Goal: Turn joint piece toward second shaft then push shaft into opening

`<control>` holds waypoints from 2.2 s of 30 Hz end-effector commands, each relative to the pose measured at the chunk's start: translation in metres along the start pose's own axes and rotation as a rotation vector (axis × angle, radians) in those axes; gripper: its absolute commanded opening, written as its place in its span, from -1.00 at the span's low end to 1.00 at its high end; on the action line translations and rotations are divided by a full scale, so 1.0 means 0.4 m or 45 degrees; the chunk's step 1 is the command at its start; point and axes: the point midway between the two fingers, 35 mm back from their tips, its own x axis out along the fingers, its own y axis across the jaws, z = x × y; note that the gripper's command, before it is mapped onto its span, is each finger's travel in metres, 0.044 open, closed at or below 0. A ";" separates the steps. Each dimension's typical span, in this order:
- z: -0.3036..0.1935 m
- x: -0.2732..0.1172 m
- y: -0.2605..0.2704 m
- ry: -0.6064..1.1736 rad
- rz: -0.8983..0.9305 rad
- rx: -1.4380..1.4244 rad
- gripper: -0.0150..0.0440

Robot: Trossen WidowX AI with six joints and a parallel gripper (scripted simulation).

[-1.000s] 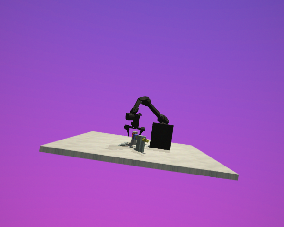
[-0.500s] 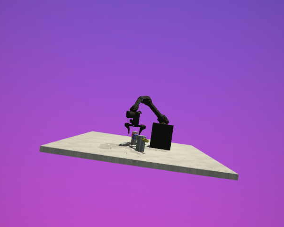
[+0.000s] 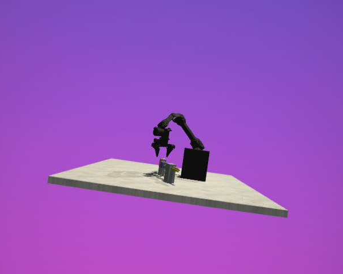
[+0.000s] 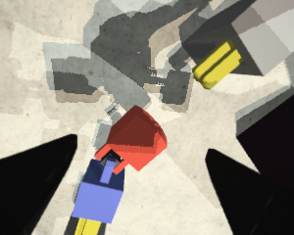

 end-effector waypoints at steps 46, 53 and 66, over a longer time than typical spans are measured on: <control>0.073 -0.129 -0.069 0.278 0.194 -0.436 1.00; 0.100 -0.104 -0.089 0.383 0.222 -0.146 1.00; 0.144 -0.059 -0.129 0.574 0.250 0.393 1.00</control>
